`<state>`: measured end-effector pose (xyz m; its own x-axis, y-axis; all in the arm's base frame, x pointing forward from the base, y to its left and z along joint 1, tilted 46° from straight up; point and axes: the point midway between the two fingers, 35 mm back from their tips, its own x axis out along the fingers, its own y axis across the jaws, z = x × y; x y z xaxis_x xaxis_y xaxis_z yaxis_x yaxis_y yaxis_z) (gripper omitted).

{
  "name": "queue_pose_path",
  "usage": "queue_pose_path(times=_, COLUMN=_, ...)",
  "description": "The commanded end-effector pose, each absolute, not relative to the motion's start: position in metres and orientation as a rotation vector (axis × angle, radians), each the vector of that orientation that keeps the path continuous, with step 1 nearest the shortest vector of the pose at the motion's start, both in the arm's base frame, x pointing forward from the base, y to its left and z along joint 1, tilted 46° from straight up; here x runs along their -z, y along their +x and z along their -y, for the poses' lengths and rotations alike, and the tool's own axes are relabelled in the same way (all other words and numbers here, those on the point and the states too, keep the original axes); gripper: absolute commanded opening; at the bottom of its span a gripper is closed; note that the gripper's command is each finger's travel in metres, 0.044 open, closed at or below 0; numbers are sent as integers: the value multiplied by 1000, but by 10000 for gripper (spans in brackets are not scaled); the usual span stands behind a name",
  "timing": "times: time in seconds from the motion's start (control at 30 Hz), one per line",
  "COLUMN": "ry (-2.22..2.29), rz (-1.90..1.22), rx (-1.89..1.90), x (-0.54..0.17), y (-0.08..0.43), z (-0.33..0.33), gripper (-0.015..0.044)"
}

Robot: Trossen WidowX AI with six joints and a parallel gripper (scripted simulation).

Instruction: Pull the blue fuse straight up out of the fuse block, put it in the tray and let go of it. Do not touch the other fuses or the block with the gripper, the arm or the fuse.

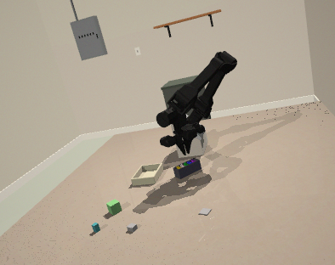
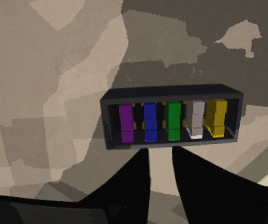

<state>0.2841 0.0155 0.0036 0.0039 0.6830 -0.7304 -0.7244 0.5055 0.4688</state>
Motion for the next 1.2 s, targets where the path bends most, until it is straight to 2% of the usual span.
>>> queue_pose_path(times=0.0, ry=5, rz=-1087, rx=-1095, x=-7, y=284, z=-19, gripper=65)
queue_pose_path(times=1.17, ry=6, rz=-1086, rx=-1096, x=15, y=284, z=-40, gripper=65)
